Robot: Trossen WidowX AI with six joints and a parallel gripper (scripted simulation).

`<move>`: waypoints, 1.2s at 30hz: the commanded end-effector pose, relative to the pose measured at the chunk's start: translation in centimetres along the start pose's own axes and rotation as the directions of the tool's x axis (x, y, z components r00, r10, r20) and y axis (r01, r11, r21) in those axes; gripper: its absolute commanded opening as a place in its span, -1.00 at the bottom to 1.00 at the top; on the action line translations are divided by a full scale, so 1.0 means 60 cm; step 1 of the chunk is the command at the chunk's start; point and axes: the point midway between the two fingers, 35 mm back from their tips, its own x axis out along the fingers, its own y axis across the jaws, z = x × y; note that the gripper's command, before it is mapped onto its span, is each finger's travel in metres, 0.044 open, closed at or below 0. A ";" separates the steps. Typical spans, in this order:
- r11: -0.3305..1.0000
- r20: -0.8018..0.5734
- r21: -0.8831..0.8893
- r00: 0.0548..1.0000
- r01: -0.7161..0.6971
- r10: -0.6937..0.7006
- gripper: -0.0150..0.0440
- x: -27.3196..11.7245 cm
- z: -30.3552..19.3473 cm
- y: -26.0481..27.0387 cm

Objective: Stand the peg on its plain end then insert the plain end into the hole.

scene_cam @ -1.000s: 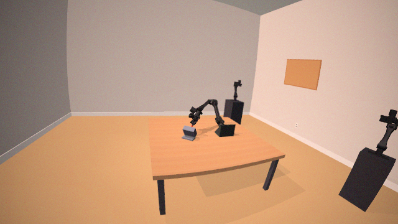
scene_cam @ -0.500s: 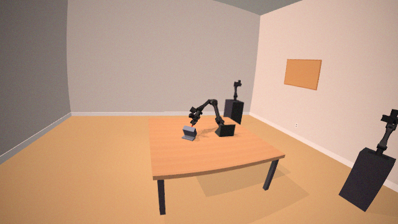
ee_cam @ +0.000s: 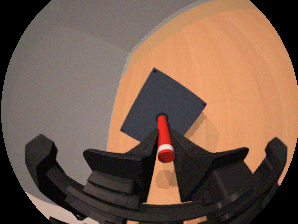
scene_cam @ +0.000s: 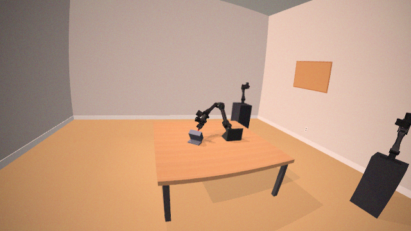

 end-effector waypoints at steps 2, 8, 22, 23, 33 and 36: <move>1.000 -0.003 0.003 1.000 0.002 -0.002 -0.49 0.006 -0.002 0.000; 1.000 -0.003 0.003 1.000 0.002 -0.002 -0.49 0.010 -0.003 0.000; 1.000 -0.003 0.003 1.000 0.002 -0.002 -0.49 0.018 -0.003 0.001; 1.000 -0.003 0.003 1.000 0.002 -0.002 -0.49 0.019 -0.003 0.001; 1.000 -0.002 0.003 1.000 0.002 -0.002 -0.49 0.022 -0.003 0.001; 1.000 -0.002 0.003 1.000 0.002 -0.002 -0.49 0.026 -0.003 0.001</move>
